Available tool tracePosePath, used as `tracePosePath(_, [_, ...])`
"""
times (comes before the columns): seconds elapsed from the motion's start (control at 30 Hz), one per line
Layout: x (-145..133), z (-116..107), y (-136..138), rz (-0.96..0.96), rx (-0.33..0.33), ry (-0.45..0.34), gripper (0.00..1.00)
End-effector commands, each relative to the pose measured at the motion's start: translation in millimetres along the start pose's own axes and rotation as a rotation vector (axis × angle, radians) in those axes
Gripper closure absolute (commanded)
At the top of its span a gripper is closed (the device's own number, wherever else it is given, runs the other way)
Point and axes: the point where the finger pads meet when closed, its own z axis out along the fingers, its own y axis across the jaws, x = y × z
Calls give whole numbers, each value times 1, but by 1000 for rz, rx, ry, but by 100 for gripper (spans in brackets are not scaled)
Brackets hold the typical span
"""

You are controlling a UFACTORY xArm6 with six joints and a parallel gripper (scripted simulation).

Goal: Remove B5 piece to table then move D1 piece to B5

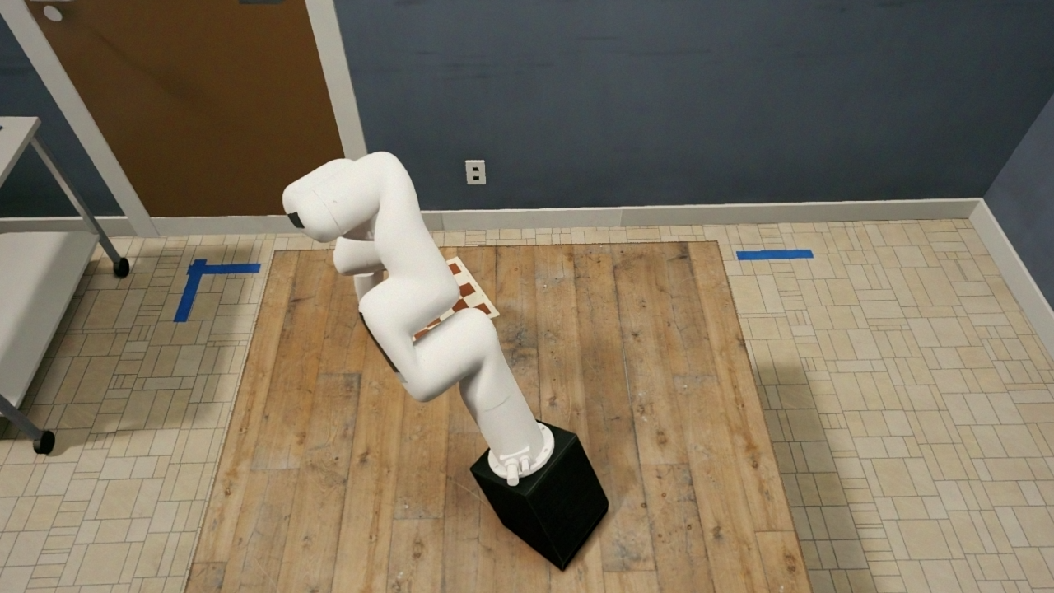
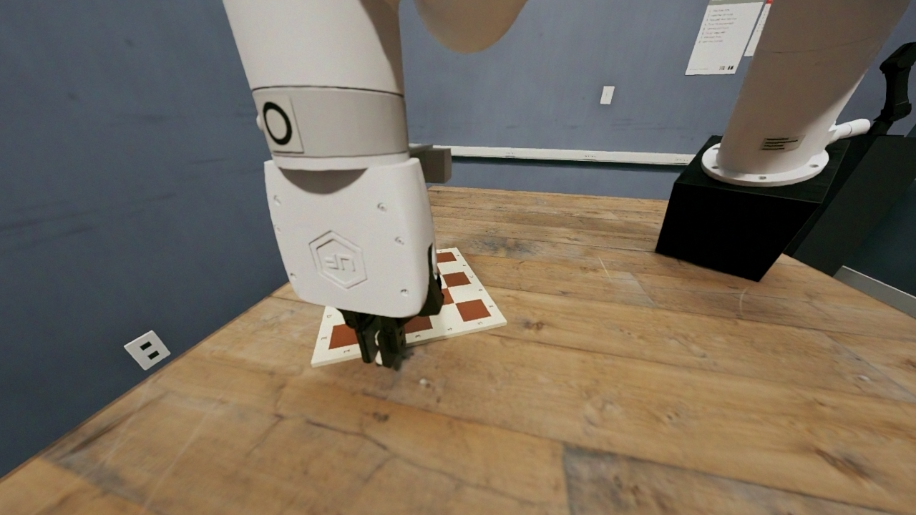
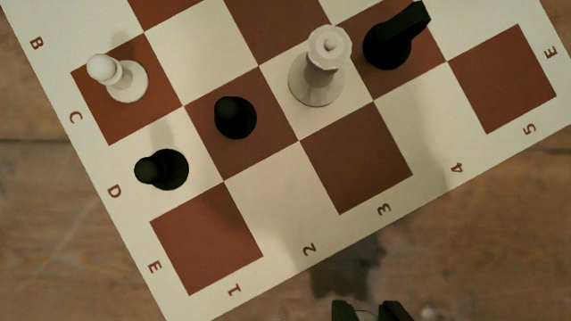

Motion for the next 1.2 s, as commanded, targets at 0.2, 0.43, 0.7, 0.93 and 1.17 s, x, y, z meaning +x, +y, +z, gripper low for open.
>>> tracePosePath(0.2, [-3,20,-3,-1,4,-5,100])
tracePosePath(0.43, [-3,20,-3,-1,4,-5,100])
tracePosePath(0.7, [-3,20,-3,-1,4,-5,100])
tracePosePath(0.93, [-3,20,-3,-1,4,-5,100])
tracePosePath(1.17, [-3,20,-3,-1,4,-5,100])
